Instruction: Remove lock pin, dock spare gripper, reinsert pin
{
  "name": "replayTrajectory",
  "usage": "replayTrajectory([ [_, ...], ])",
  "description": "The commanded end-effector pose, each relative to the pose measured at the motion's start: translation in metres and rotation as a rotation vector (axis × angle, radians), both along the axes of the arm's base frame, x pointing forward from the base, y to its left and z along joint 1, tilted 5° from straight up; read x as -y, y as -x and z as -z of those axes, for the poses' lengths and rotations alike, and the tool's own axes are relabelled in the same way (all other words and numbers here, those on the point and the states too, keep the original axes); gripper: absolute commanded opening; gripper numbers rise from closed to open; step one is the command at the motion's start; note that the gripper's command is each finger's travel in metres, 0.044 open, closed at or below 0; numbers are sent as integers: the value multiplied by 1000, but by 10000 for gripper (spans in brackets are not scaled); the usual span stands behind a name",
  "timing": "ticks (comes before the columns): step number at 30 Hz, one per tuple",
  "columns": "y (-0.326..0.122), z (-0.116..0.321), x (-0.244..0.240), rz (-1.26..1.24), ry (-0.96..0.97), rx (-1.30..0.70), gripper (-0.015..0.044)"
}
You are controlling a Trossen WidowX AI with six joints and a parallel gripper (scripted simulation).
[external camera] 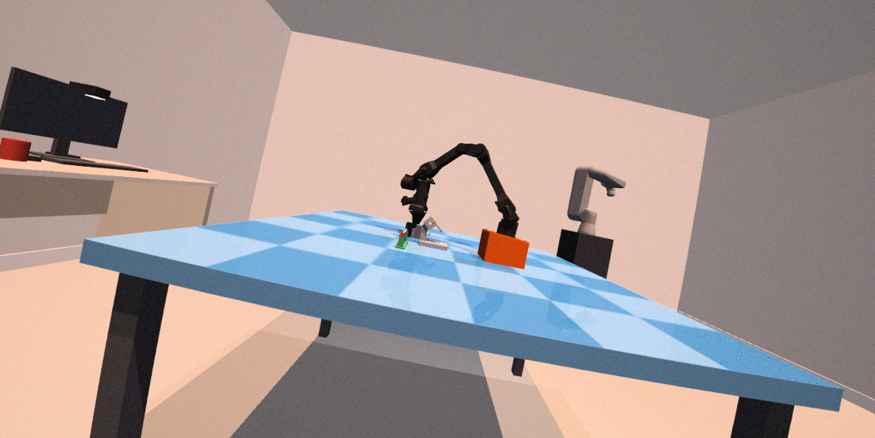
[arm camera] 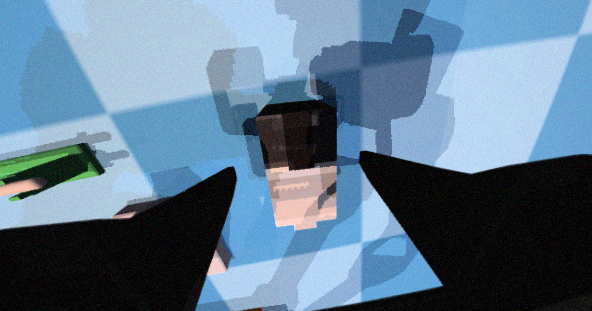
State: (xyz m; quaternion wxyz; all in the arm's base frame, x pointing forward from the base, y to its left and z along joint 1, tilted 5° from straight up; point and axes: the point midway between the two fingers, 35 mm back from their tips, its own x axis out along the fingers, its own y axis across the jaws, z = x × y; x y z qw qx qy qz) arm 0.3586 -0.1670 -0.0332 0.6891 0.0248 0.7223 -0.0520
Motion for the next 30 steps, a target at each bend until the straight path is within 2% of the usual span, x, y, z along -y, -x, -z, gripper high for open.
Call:
replayTrajectory([
  [1, 1, 6, 1, -3, 5, -3, 440],
  [19, 3, 33, 2, -3, 5, -3, 440],
  [28, 3, 33, 2, -3, 5, -3, 204],
  [30, 3, 33, 2, -3, 5, -3, 190],
])
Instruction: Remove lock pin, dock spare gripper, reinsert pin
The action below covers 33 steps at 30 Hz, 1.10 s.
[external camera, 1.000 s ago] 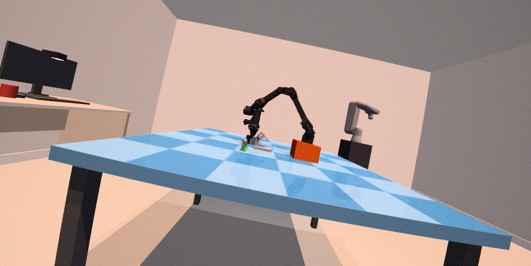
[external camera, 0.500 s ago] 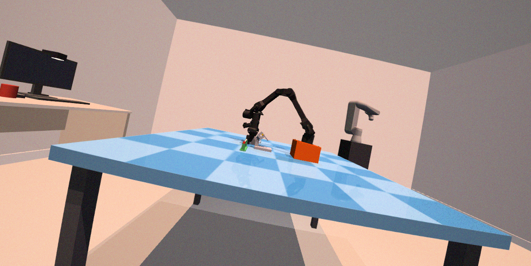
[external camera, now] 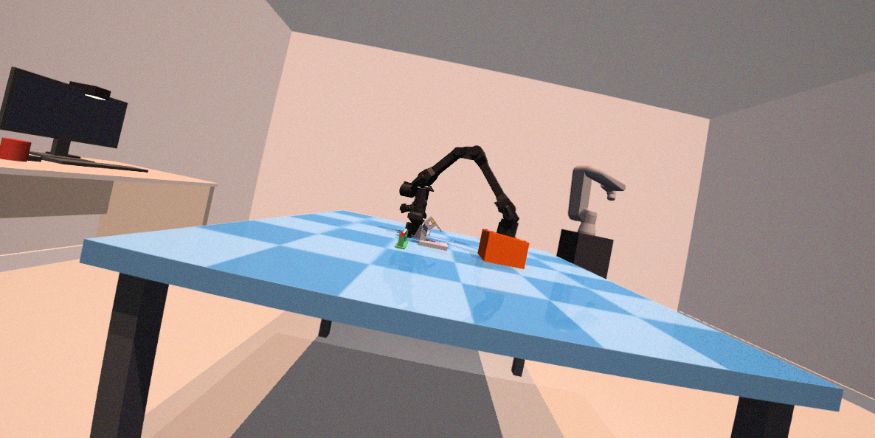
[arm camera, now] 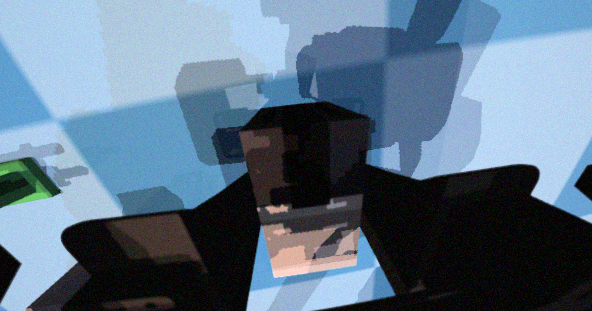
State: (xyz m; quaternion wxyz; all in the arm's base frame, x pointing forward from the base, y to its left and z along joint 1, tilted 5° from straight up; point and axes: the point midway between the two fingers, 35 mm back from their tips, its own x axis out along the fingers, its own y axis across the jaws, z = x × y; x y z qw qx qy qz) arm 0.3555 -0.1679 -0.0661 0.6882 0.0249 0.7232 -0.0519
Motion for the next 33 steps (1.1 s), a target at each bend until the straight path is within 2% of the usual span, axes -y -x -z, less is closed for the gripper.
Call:
replayTrajectory([
  [1, 0, 0, 1, -3, 5, 0, 184],
  [5, 0, 0, 0, -3, 5, 0, 157],
  [11, -2, -14, 0, -3, 5, 0, 0],
  [18, -3, -49, -2, -3, 5, 0, 0],
  [22, -2, -42, -2, 11, 2, -3, 0],
  [33, 1, -43, -2, 281, 17, 7, 0],
])
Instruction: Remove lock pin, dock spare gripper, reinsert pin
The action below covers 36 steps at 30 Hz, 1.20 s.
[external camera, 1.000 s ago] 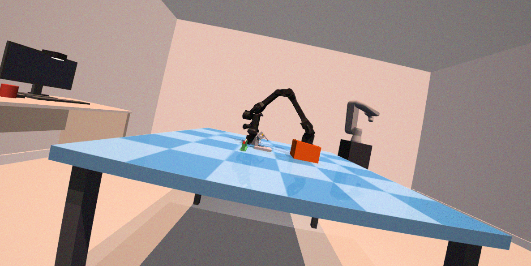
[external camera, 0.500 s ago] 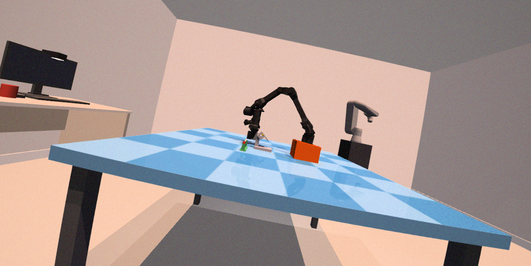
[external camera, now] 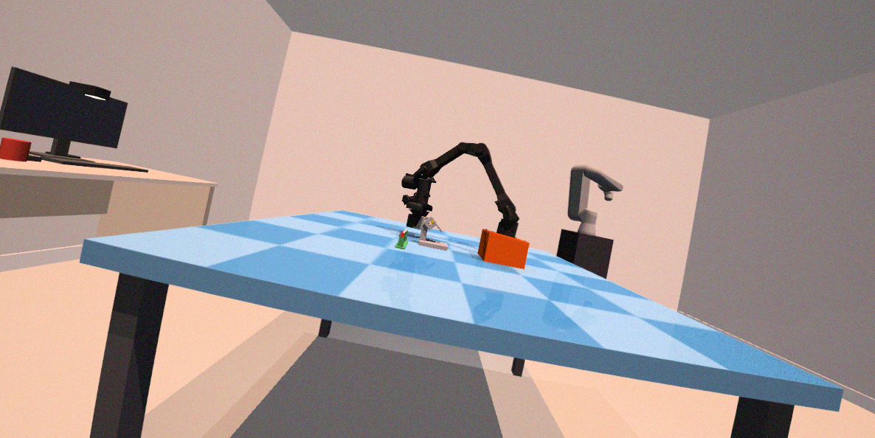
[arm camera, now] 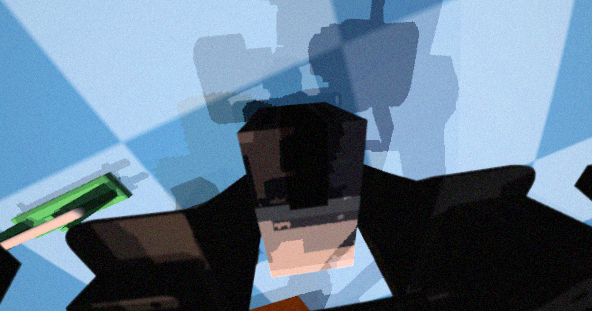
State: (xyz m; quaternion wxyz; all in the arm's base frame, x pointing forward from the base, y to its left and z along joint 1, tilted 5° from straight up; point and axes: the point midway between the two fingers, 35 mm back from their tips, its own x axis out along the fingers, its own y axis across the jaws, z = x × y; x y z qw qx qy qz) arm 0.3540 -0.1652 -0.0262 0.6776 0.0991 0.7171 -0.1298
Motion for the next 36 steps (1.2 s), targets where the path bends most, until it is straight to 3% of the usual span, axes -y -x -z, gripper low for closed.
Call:
replayTrajectory([
  [1, 0, -3, 0, 89, 9, 11, 0],
  [36, 9, -6, -1, 962, 60, 42, 0],
])
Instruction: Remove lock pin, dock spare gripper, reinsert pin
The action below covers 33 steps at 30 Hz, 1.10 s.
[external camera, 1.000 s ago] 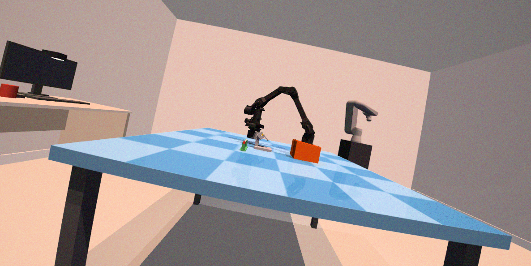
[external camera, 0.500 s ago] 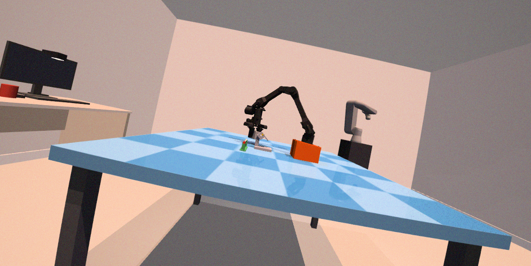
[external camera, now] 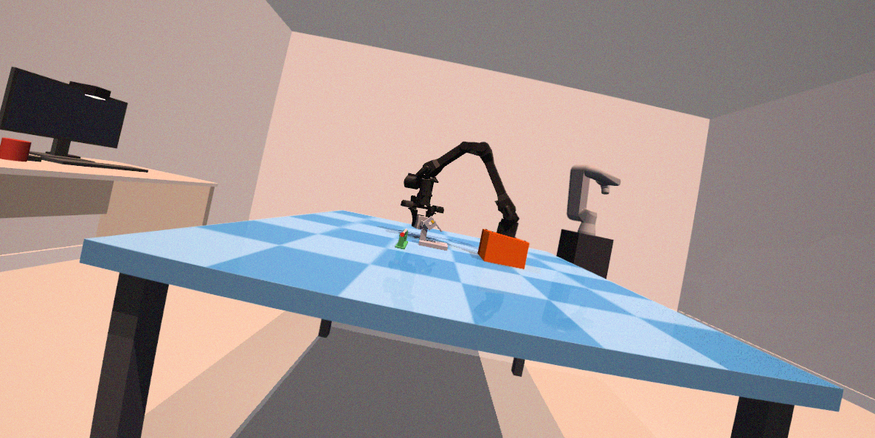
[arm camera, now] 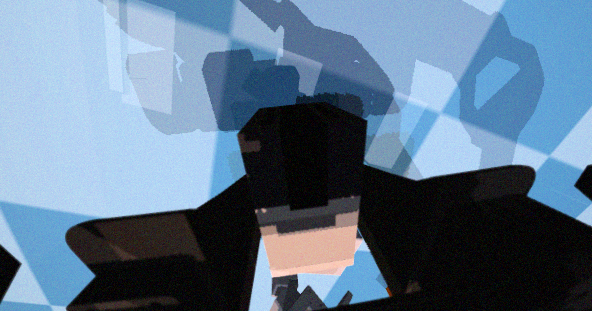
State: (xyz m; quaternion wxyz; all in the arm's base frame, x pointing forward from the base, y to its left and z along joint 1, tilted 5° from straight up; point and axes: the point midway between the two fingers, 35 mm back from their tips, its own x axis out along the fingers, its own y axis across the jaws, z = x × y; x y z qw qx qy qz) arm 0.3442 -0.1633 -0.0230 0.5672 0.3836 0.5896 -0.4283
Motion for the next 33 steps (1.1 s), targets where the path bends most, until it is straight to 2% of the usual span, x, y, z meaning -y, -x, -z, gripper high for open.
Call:
replayTrajectory([
  [1, 0, -3, 1, 91, 10, 11, 0],
  [33, 8, -5, -1, 889, 57, 40, 0],
])
